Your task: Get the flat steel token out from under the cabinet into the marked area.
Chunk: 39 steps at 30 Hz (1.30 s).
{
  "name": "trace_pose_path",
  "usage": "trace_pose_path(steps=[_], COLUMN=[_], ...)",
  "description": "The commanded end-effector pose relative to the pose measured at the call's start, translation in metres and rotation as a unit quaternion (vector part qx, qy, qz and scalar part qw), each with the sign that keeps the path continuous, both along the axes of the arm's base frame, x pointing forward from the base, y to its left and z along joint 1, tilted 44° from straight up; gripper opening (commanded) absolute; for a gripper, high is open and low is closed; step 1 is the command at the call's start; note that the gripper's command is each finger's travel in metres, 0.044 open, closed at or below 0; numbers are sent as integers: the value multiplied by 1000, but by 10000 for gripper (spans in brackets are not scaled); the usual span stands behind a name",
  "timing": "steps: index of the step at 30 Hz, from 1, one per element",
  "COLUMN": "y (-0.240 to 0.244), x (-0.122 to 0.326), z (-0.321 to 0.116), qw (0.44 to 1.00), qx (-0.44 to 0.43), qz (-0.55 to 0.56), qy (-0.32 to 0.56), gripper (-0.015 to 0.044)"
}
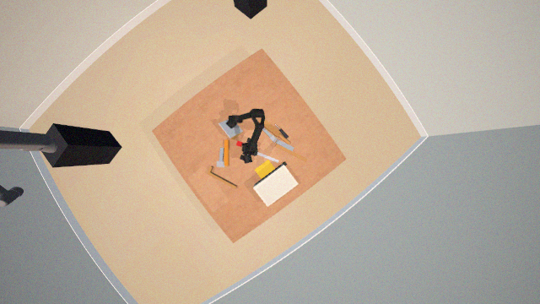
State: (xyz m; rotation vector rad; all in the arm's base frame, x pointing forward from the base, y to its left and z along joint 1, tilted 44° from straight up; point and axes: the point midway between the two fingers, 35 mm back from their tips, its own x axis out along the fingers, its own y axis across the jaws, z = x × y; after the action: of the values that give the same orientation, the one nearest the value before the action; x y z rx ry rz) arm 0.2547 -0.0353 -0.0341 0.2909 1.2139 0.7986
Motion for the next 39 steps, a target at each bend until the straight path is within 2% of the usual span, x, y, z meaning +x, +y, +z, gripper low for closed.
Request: trace_pose_path(steps=[1,39], y=[2,33], x=[1,3], z=[5,34], qw=[1000,1000], qx=[0,1], qz=[-2,-2], qy=[-3,-3], gripper=[0,0])
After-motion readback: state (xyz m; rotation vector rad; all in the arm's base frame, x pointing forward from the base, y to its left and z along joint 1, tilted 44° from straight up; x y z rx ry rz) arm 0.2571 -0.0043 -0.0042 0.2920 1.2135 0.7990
